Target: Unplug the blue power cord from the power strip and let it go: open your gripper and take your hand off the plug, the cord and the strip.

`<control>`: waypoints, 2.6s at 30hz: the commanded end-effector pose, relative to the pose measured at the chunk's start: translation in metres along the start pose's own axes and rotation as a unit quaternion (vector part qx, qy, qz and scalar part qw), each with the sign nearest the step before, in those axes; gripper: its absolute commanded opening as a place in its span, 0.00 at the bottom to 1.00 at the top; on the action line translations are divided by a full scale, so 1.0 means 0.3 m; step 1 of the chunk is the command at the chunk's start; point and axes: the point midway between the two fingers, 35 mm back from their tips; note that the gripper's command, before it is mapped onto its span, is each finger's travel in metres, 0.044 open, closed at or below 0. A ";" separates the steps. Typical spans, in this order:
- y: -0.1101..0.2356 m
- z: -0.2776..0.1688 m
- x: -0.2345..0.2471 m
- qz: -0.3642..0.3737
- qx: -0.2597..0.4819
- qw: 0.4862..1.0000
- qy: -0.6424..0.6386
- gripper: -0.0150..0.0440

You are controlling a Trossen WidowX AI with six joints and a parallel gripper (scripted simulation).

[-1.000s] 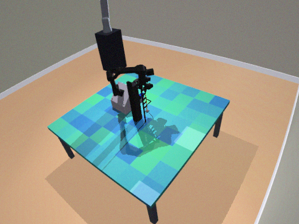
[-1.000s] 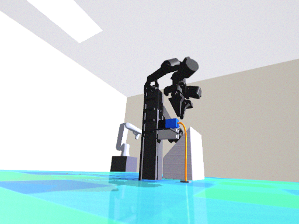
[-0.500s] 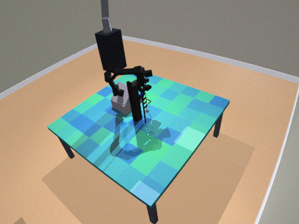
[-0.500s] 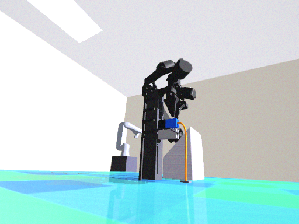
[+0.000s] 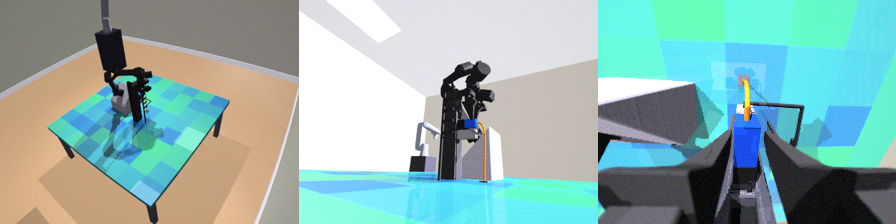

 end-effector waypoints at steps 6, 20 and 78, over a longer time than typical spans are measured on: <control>-0.006 -0.001 0.001 0.000 0.000 1.000 0.000 0.44; -0.005 0.007 -0.002 0.000 0.000 1.000 0.000 0.25; 0.044 0.362 -0.081 0.000 0.000 1.000 0.004 1.00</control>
Point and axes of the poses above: the point midway between the two fingers, 35 mm back from their tips, its own y axis back along the fingers, its own x axis across the jaws, z = x × y, and after that the axes turned 13 degrees about y, right-handed
